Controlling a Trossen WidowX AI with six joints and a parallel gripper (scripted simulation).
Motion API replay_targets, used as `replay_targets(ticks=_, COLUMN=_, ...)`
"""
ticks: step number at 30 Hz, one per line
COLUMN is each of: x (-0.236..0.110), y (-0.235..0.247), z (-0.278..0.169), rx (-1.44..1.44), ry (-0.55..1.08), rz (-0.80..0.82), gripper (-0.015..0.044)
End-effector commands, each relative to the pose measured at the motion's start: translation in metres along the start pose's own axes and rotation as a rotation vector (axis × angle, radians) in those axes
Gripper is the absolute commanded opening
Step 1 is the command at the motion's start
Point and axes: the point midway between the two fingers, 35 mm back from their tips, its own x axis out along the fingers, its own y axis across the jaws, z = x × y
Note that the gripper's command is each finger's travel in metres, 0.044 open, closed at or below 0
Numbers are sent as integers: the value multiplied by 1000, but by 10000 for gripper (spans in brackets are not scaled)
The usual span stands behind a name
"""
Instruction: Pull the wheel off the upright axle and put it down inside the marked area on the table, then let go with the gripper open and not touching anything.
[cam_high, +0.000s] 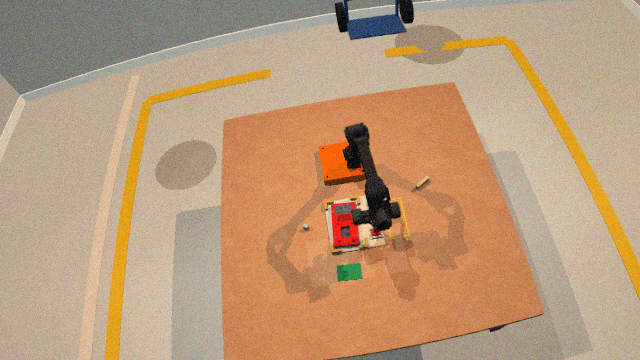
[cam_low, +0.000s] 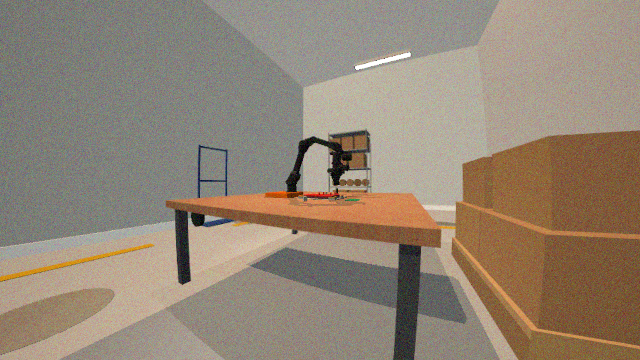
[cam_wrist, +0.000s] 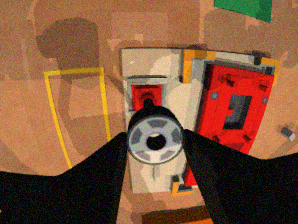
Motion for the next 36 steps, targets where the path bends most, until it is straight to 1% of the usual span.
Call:
replay_targets(ticks=1, x=-17, y=0, z=0, rx=4, ry=-20, rz=2, gripper=0)
replay_targets(ticks=3, x=-17, y=0, z=0, rx=4, ry=-20, rz=2, gripper=0)
replay_targets(ticks=4, x=-9, y=1, z=0, rx=0, ry=-8, rz=1, gripper=0)
replay_targets(ticks=29, x=-16, y=96, z=-49, rx=4, ry=-16, rz=10, gripper=0)
replay_targets(ticks=36, x=-10, y=98, z=-50, rx=4, ry=-16, rz=10, gripper=0)
